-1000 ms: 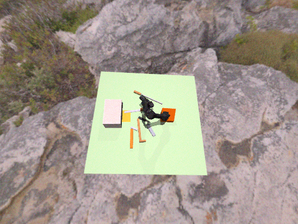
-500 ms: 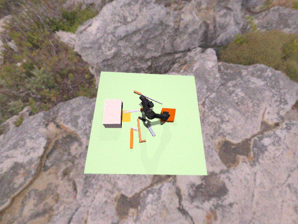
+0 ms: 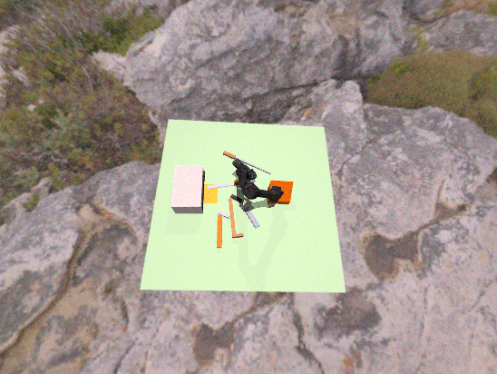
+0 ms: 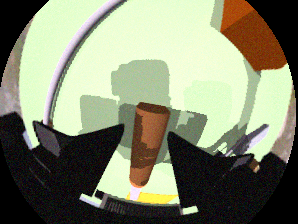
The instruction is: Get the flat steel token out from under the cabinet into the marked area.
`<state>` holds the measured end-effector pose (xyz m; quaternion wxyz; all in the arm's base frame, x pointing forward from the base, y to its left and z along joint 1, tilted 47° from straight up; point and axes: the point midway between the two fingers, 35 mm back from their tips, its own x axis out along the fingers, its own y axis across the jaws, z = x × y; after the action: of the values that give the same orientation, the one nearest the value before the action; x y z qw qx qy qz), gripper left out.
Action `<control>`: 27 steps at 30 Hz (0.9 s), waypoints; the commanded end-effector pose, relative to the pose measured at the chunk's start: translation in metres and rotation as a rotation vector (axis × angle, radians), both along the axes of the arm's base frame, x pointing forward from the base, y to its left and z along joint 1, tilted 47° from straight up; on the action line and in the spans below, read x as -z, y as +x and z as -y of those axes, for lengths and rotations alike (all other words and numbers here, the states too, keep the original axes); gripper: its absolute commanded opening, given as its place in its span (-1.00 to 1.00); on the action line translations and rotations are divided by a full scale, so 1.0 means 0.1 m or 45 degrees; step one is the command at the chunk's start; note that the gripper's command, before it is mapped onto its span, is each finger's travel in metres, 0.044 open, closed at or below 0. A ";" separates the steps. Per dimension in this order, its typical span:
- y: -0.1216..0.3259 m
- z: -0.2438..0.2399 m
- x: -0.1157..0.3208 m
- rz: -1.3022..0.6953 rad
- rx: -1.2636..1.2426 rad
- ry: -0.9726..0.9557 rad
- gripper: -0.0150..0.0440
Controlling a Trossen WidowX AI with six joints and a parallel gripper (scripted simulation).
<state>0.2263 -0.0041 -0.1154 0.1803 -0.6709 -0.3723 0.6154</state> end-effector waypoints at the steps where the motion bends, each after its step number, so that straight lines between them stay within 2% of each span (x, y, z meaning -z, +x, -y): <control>1: 0.00 0.00 0.00 0.000 0.000 0.000 0.33; 5: 0.00 0.00 0.00 0.000 0.000 0.000 -0.02; 13: 0.00 0.00 0.00 0.000 0.000 0.000 -0.20; 16: 0.00 0.00 0.00 0.000 0.000 0.000 -0.47; 27: 0.10 -0.02 -0.02 -0.005 0.005 0.003 -0.49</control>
<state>0.2287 -0.0030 -0.1144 0.1835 -0.6698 -0.3719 0.6160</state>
